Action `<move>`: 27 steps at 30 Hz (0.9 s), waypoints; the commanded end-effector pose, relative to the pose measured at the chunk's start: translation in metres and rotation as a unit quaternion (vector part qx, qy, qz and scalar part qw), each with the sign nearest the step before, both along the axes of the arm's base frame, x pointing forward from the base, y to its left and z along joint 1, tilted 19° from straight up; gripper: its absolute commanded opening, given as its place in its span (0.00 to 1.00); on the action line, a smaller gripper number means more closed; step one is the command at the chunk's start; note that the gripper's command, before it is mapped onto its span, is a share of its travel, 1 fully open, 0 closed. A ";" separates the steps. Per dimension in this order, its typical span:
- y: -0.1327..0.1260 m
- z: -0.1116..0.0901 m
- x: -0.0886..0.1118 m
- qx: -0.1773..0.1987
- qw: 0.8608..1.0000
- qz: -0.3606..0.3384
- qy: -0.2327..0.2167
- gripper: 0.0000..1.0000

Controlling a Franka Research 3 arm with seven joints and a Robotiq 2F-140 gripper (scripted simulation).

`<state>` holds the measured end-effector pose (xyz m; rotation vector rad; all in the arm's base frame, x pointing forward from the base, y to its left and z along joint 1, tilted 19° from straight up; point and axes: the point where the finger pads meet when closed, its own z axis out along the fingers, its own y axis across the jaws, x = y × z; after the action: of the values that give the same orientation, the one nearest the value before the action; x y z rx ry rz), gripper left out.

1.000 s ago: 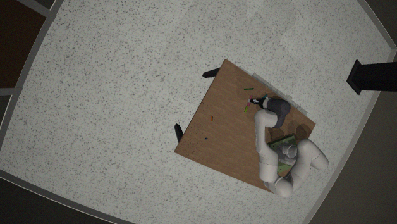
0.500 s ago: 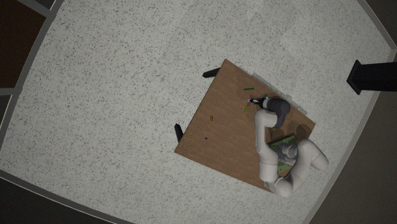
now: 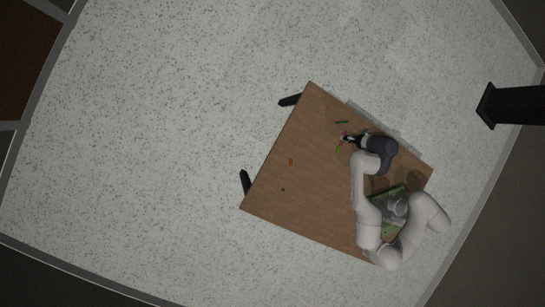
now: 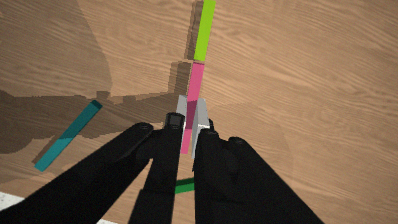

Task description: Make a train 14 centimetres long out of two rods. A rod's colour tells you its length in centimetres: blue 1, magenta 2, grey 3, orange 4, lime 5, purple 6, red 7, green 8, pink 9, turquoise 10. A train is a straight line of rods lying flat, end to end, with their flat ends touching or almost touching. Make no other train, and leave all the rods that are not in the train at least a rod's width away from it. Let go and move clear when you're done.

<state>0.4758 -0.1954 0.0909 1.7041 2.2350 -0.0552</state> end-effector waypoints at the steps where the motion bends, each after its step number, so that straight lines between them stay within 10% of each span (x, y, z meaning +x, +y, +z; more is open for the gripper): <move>1: 0.000 0.001 0.002 -0.001 1.000 0.002 -0.001 0.12; 27: -0.003 -0.010 0.005 -0.001 1.000 0.002 -0.001 0.12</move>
<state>0.4783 -0.1974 0.0808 1.7064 2.2351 -0.0531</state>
